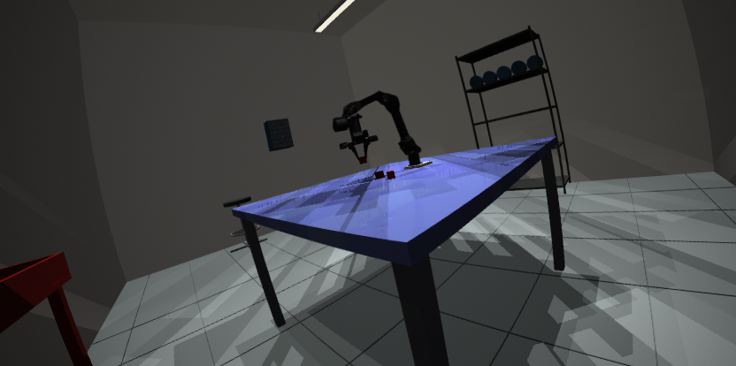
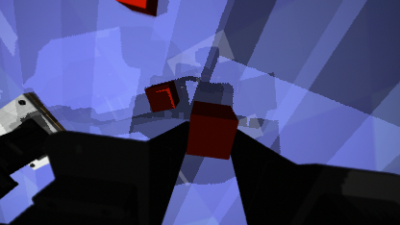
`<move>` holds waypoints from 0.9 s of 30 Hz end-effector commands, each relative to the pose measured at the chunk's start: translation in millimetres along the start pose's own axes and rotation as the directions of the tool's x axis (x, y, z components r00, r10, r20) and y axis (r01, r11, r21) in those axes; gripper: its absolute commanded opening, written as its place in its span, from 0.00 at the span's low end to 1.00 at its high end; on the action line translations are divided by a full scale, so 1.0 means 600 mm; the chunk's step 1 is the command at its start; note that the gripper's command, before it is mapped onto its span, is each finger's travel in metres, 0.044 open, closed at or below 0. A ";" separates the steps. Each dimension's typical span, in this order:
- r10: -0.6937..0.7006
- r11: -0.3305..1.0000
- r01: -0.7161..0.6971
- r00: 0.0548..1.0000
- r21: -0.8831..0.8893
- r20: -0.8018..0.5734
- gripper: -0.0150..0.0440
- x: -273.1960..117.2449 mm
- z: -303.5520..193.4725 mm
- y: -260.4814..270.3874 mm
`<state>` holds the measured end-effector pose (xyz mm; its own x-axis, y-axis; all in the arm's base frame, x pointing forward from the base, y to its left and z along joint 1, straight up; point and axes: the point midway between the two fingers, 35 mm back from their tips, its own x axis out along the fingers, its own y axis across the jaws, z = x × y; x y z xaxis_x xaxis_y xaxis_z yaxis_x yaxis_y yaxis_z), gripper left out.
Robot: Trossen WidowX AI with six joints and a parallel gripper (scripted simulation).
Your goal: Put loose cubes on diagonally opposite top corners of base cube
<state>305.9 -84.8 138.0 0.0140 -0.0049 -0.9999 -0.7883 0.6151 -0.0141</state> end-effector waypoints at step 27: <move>-0.007 0.865 -0.001 1.000 0.501 0.014 0.43 0.025 0.117 0.107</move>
<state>301.7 -1.5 121.2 0.0139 -0.0011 -0.9999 -0.4359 0.9000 -0.0070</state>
